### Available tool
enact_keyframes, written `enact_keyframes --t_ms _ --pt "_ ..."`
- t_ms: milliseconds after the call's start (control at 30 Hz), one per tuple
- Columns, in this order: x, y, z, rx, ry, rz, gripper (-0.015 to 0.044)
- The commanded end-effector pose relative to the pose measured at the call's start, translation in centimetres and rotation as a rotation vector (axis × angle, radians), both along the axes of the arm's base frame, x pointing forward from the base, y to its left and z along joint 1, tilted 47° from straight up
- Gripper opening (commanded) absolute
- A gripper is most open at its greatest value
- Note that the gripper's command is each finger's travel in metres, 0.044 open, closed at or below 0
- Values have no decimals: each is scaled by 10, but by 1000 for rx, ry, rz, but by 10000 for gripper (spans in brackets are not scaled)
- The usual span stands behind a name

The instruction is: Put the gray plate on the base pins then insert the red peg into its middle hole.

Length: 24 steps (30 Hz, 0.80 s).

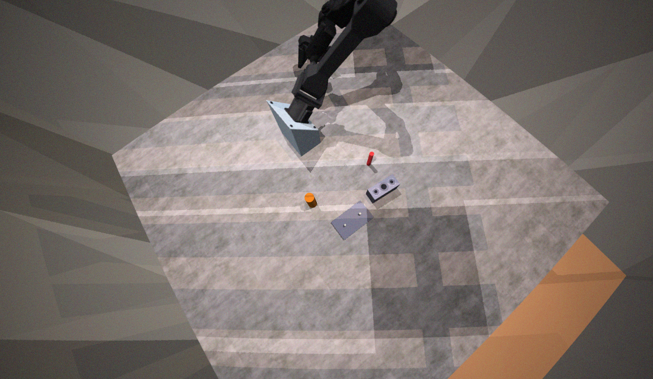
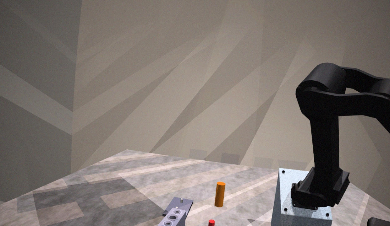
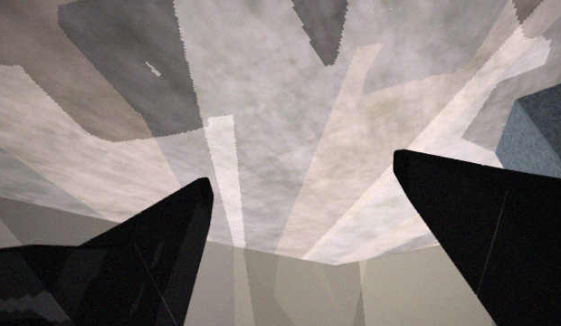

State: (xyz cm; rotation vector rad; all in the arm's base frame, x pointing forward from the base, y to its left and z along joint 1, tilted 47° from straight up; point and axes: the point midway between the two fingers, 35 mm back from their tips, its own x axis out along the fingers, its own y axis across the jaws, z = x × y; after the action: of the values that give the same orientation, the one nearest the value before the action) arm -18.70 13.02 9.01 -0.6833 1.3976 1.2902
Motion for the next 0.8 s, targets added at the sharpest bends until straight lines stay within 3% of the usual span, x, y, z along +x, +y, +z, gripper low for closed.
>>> enact_keyframes --t_ms 0,400,600,767 --pt "1 1 0 0 -1 -6 426" --pt "48 69 14 61 9 -265 440" --pt "81 120 63 244 91 -348 440" --pt "134 139 93 365 69 -530 440"
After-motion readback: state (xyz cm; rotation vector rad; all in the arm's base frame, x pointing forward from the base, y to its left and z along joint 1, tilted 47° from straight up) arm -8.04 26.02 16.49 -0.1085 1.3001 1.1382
